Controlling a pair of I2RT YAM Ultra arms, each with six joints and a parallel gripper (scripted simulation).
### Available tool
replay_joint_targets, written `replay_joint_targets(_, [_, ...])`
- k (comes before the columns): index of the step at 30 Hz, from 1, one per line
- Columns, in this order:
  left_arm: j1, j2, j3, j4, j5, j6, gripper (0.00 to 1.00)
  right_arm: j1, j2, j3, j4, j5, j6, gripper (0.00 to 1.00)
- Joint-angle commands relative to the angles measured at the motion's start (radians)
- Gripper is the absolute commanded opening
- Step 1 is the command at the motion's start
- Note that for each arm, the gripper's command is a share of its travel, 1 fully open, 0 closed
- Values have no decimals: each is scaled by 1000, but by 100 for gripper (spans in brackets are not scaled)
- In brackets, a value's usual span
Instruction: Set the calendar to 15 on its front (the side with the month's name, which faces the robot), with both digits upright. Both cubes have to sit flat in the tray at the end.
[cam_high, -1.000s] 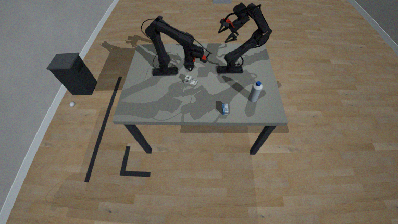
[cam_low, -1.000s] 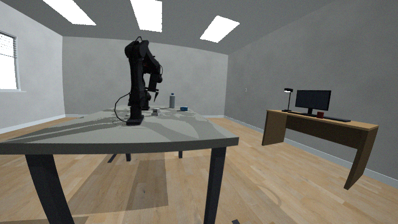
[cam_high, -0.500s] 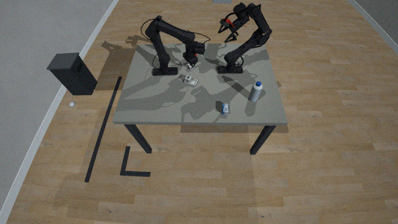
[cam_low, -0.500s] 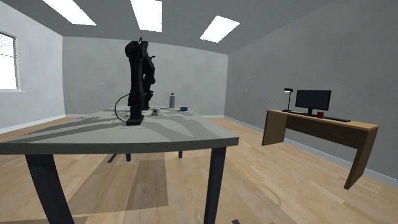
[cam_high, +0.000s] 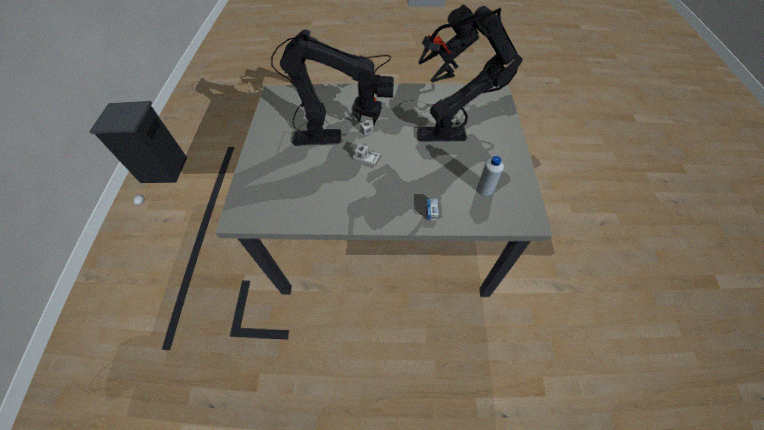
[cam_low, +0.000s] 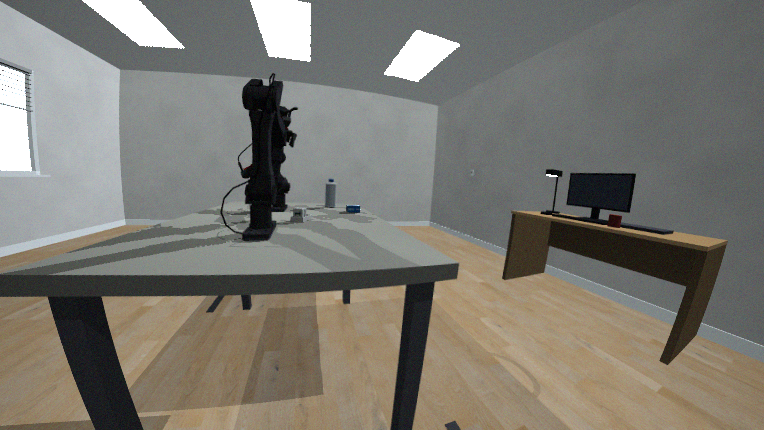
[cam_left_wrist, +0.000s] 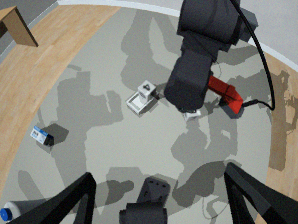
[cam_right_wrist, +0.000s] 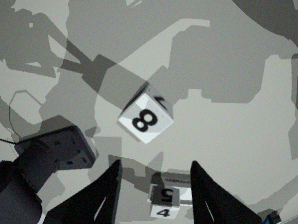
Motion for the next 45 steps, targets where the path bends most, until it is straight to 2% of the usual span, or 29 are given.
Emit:
replay_joint_targets(1, [-2,9,11,-9,2,2,100,38,-30,-24,40,33,-183,64])
replay_joint_targets(5, [-2,9,11,-9,2,2,100,63,-31,-32,51,47,-248,64])
replay_joint_targets(15, [-2,9,11,-9,2,2,100,201,-37,-85,112,118,-558,64])
replay_joint_targets(26, [-2,9,11,-9,2,2,100,221,-32,-103,105,104,-564,64])
replay_joint_targets(45, [-2,9,11,-9,2,2,100,223,10,-180,229,104,-571,64])
